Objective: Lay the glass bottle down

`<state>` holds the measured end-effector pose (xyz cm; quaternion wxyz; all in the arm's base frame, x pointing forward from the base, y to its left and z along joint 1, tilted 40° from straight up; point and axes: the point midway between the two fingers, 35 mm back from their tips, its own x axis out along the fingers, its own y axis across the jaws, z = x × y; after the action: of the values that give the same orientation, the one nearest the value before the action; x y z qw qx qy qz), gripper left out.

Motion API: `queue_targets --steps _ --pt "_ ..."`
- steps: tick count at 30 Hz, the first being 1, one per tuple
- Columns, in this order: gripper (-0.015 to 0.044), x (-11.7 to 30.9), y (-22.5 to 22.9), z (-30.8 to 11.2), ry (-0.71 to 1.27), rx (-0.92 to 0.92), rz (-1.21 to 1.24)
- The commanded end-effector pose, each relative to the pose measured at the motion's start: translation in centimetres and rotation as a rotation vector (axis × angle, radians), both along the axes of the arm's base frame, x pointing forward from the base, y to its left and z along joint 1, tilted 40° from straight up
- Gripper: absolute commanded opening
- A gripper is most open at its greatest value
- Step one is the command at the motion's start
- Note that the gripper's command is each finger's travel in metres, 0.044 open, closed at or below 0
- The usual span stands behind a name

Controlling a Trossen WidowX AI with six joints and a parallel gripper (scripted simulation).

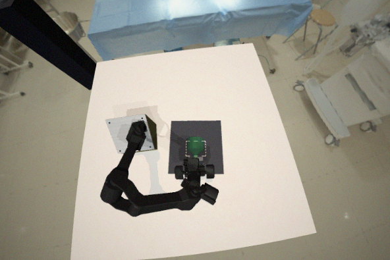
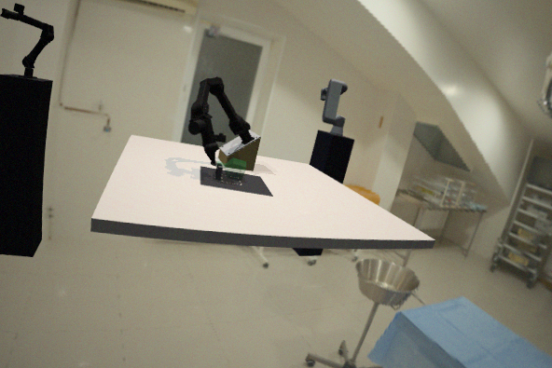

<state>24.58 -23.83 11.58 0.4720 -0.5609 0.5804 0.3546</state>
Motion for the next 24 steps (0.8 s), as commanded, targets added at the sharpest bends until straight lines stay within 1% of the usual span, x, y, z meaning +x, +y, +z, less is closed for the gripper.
queue_targets --steps 1,24 --pt "0.0100 0.05 -0.03 -0.24 0.002 0.001 0.003" --pt "0.0100 0.01 -0.20 -0.60 -0.005 -0.013 -0.005"
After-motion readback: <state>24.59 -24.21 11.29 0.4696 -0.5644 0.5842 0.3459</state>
